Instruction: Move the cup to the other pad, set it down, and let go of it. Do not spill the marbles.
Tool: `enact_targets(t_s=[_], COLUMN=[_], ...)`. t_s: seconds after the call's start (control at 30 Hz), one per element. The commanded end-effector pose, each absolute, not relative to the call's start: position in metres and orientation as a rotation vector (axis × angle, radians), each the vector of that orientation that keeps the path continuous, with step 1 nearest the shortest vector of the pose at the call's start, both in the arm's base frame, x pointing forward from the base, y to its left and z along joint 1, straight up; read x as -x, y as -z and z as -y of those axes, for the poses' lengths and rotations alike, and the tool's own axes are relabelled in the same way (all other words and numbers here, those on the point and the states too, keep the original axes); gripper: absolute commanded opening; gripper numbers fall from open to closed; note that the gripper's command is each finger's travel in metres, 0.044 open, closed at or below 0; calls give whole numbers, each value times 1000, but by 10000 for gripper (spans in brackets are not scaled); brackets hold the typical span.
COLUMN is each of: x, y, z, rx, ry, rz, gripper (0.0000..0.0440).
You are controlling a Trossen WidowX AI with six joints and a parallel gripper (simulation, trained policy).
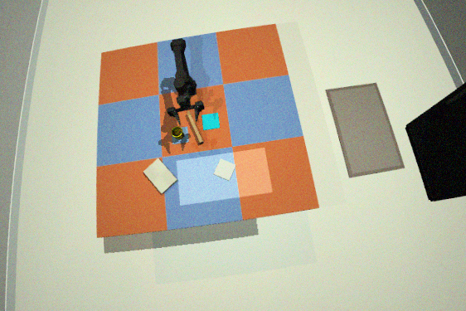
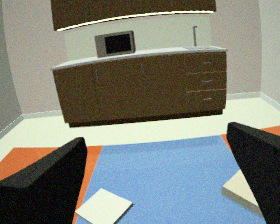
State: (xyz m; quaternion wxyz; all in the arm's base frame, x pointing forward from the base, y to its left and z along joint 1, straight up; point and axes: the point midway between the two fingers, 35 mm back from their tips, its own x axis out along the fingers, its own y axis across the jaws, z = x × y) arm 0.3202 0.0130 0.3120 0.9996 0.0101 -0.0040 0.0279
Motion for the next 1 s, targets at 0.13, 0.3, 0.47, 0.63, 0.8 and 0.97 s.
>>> enact_targets(t_s=[0.13,0.3,0.47,0.63,0.8,0.97], x=[-321,-323,-325,-328,-331,-333], y=[-309,-303,-295,-290,-284,-279], z=[-11,-11,-14,-19,-23,-27], rx=[-28,-44,-65,-90,-114,-136], ry=[-34,-20,-18,-22,-23,-20], rz=[-27,-81,-152,-223,-298,-375], gripper=[269,138,86,82,84,89])
